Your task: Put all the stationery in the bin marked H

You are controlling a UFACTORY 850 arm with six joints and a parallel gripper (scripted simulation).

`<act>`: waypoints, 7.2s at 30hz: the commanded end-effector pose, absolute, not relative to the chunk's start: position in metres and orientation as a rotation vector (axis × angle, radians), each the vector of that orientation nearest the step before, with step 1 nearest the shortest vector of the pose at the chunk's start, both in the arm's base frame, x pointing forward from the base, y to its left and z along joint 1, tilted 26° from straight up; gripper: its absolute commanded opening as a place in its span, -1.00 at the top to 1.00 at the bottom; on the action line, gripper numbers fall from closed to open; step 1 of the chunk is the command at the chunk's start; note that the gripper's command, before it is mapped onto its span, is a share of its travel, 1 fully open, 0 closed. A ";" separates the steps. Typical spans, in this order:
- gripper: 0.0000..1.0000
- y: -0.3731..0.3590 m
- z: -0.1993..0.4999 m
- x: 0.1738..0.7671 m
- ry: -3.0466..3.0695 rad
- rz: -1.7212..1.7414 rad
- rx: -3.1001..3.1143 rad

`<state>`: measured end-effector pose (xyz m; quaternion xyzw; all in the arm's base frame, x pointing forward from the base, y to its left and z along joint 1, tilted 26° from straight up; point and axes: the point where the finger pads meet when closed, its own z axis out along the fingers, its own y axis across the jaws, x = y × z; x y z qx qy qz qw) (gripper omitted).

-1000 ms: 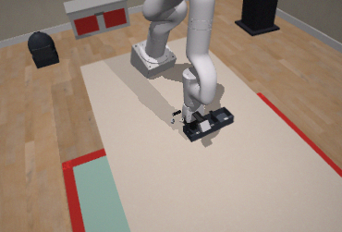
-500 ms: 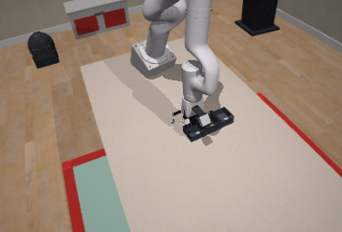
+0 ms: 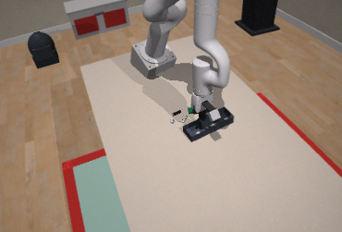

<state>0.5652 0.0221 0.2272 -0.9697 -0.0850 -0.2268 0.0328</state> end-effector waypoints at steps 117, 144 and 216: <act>0.85 0.058 0.229 0.560 -0.262 -0.688 -2.992; 0.85 0.137 0.233 0.550 -0.262 -0.688 -2.991; 0.85 0.142 0.178 0.575 -0.262 -0.689 -2.991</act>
